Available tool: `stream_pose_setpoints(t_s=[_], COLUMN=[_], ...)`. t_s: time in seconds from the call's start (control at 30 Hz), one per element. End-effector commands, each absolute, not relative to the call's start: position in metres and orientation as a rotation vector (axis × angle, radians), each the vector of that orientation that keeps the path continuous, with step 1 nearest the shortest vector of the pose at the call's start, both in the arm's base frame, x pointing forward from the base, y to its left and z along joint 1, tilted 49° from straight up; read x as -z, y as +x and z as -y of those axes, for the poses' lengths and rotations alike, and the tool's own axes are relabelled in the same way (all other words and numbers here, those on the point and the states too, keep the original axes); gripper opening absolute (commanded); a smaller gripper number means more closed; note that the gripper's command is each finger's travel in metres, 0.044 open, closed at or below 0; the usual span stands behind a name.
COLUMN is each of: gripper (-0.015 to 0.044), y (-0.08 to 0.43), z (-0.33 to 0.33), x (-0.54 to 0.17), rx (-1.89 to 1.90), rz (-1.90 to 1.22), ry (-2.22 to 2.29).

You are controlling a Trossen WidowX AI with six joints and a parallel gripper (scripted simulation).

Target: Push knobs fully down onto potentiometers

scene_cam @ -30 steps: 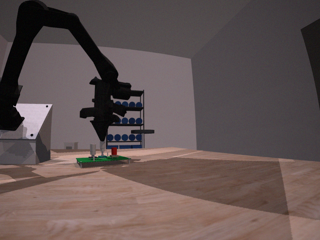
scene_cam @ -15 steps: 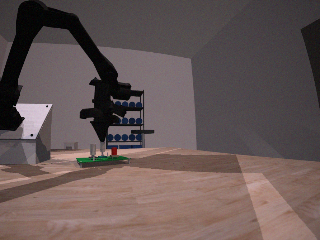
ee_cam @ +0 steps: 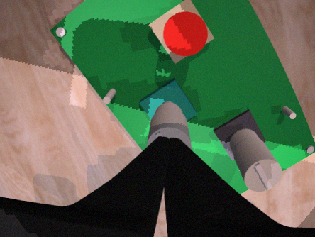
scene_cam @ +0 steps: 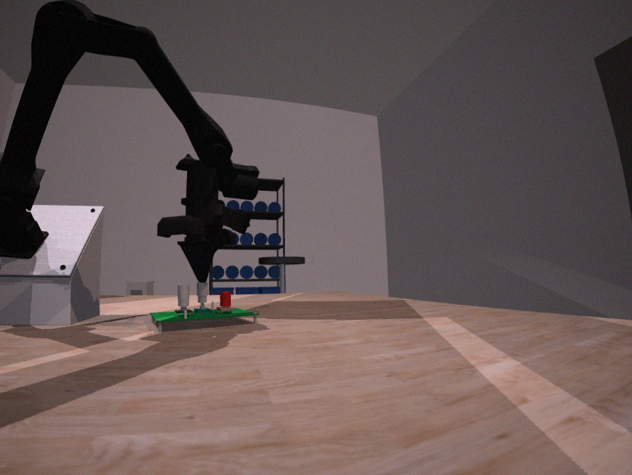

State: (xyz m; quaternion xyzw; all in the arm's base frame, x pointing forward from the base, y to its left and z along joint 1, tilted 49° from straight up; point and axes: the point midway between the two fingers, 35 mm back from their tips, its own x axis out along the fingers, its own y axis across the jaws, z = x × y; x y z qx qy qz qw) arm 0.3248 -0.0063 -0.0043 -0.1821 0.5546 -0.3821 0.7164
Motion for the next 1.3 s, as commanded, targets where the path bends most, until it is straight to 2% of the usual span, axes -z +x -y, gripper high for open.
stream_pose_setpoints(t_s=[0.0,1.27], gripper=[0.0000,0.0000], y=[0.3270,0.3273], z=[0.0180,0.0208], x=[0.0112,0.0136], rx=[0.874,0.874], rz=[-1.232,-1.232], ry=[-0.384,-0.384])
